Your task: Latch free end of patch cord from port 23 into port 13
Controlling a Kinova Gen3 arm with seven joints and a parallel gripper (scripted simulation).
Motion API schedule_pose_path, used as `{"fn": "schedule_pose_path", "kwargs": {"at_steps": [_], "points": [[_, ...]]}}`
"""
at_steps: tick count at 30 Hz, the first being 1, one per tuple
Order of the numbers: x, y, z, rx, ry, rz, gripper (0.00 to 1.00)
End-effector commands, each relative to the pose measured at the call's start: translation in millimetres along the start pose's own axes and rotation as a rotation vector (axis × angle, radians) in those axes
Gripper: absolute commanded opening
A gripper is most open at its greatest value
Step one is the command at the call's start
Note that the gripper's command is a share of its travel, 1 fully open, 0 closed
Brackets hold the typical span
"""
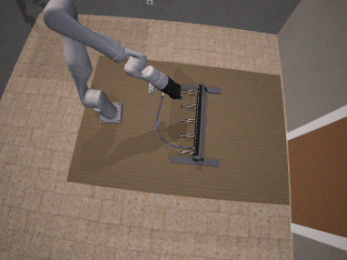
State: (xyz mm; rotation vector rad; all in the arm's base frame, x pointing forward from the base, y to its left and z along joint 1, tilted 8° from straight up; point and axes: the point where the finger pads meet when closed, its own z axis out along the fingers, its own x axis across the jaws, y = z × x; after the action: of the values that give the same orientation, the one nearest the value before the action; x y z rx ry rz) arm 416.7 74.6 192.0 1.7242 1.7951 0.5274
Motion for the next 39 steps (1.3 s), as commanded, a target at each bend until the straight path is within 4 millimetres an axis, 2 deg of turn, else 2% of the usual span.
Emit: {"fn": "schedule_pose_path", "kwargs": {"at_steps": [1, 39], "points": [[-5.0, 0.7, 3.3, 0.002, -0.005, 0.013, 0.00], [-5.2, 0.6, 50.5, 0.002, -0.005, 0.013, 0.00]]}}
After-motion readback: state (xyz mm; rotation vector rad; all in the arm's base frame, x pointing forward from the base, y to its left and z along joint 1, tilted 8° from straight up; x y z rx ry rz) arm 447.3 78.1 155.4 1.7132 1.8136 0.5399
